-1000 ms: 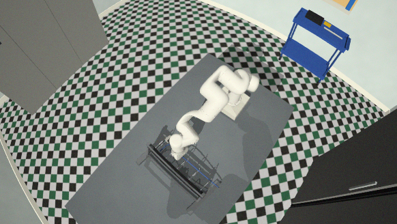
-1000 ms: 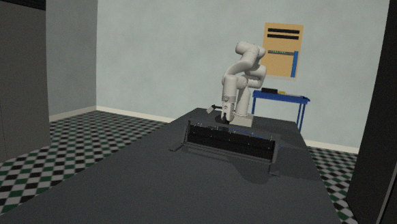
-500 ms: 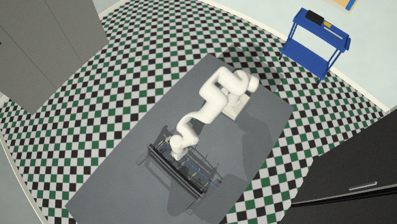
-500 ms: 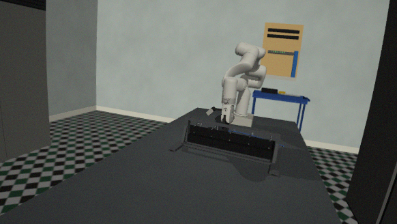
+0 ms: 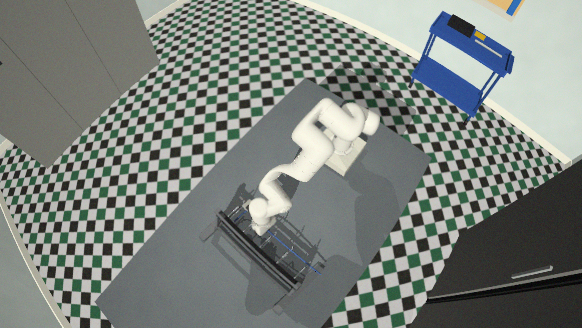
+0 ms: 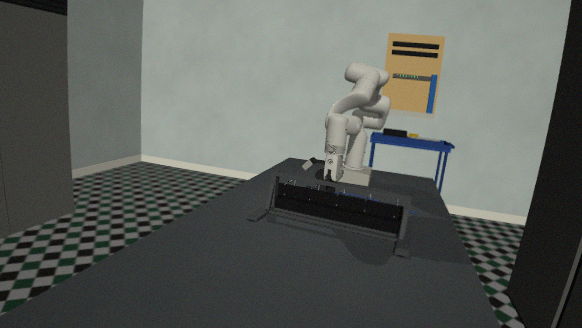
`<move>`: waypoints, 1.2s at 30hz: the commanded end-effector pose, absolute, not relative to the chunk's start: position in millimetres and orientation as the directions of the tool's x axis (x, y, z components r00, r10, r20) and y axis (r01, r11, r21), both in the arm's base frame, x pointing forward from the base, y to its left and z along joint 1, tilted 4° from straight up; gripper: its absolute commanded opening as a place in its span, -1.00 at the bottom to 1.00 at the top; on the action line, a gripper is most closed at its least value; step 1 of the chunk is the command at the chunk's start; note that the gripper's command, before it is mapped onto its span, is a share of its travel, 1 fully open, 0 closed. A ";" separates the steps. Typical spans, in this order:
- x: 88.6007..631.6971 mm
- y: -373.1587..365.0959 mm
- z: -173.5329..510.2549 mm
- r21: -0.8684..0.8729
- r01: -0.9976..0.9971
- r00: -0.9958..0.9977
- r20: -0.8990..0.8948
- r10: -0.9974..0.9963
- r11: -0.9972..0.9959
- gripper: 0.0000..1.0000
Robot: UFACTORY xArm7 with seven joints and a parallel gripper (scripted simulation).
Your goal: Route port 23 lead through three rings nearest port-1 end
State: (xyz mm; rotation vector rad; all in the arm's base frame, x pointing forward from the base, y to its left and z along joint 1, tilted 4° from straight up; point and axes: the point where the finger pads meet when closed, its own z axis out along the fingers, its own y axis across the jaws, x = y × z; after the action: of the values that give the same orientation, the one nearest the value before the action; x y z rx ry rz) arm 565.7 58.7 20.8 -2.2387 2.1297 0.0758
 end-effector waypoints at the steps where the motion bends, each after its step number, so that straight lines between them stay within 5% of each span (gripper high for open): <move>1: 567.5 58.4 22.6 -0.008 -0.999 0.050 -0.071 -0.996 -0.049 -1.00; 36: 595.3 59.8 22.8 -0.008 -0.999 0.050 -0.071 -0.996 -0.049 -1.00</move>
State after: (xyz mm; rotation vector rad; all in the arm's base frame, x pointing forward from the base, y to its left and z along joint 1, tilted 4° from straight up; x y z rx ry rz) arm 589.6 59.9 20.5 -2.2383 2.1295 0.0752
